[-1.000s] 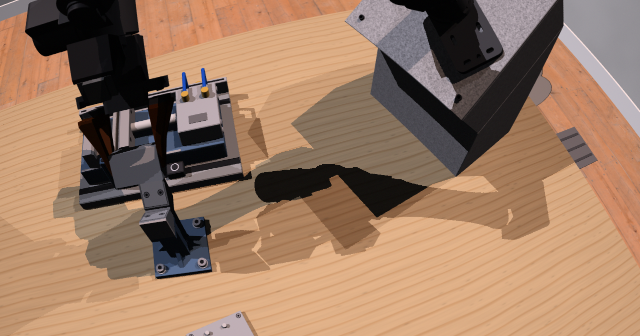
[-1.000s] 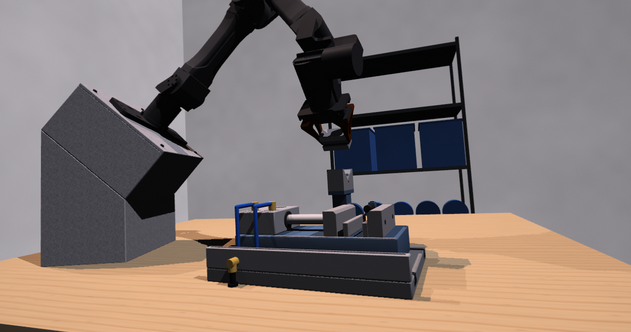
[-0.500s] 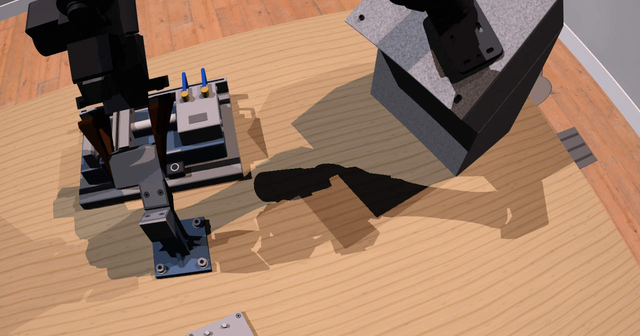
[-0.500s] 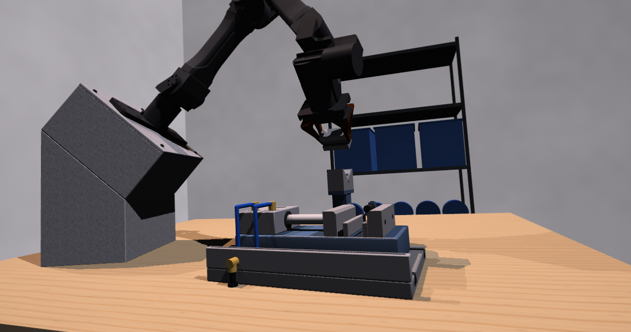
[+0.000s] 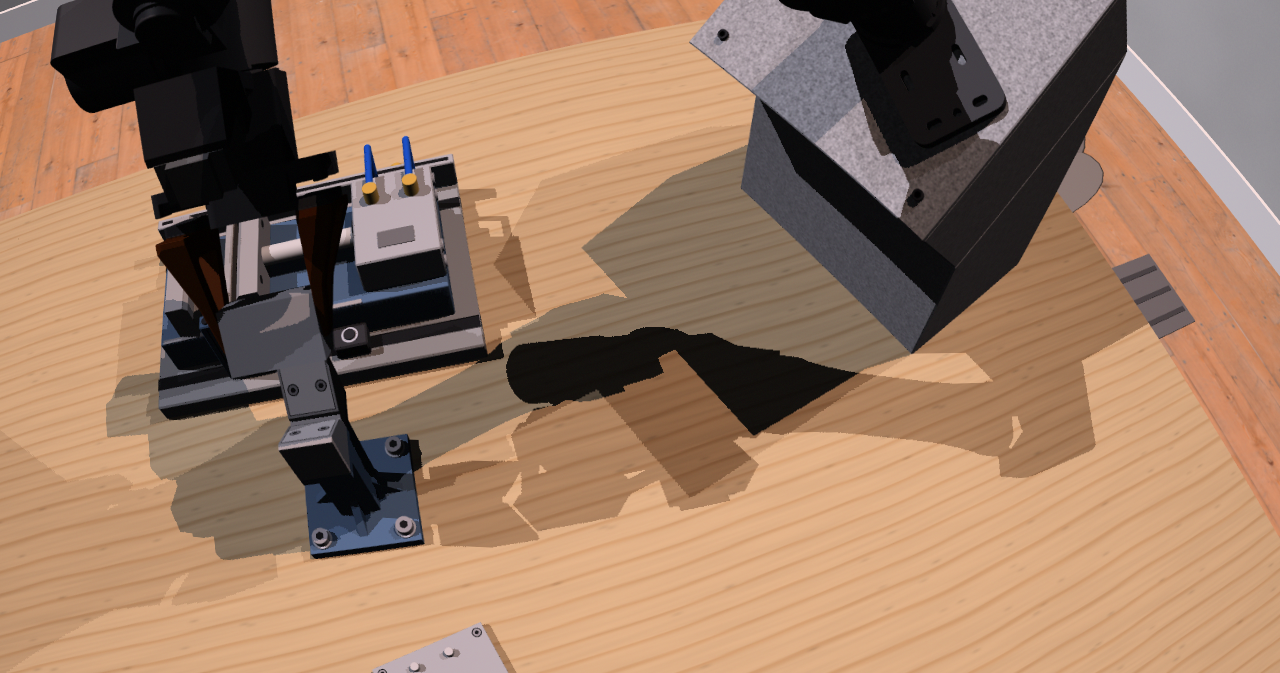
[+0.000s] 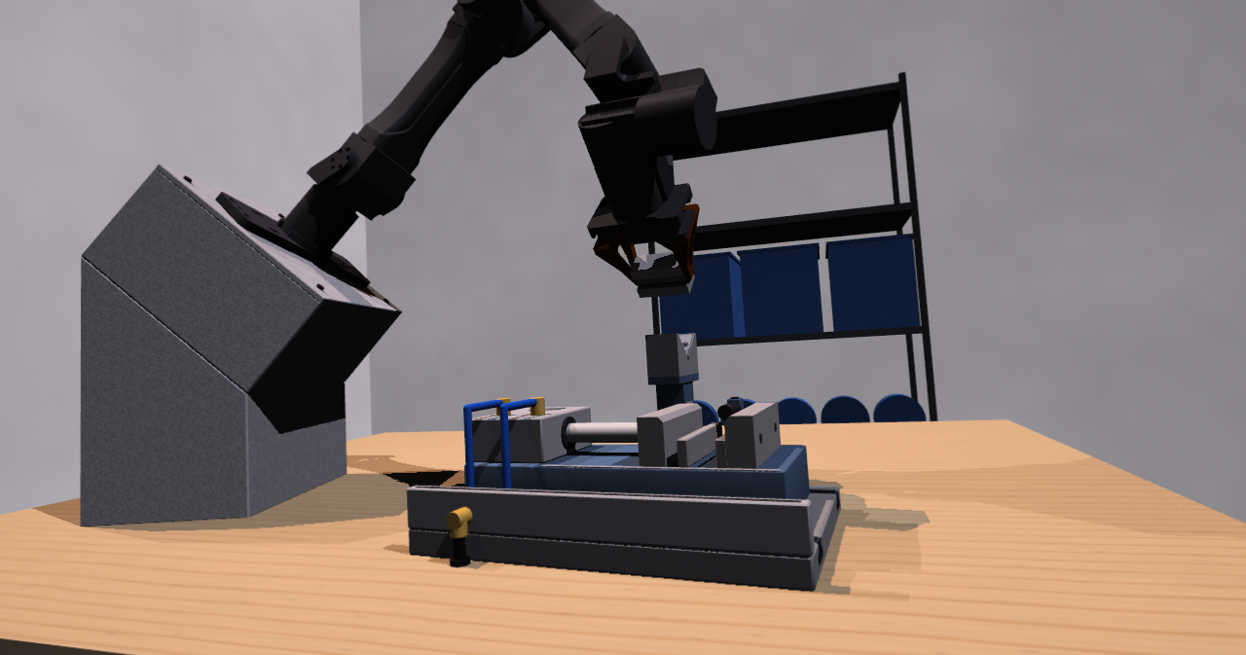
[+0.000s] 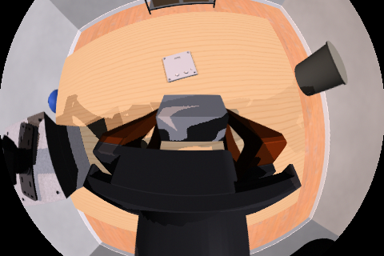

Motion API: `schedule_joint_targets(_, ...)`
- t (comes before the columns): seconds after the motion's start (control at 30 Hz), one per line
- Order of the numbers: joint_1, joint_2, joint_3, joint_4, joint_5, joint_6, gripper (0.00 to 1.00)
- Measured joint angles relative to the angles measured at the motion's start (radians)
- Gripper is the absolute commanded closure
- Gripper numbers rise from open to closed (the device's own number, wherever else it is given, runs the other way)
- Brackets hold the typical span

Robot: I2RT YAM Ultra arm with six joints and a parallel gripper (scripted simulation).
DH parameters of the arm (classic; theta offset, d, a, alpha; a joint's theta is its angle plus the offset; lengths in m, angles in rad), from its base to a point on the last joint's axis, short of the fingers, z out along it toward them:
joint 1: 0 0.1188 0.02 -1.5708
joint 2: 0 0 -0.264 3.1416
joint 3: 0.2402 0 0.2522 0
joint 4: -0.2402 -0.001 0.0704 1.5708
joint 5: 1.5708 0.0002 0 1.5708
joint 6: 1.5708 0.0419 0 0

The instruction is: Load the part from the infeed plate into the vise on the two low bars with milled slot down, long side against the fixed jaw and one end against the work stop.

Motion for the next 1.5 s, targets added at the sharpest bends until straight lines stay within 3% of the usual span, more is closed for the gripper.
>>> schedule_joint_targets(1.5,0.001,0.015,-0.005,0.031,-0.002,0.008,1.00)
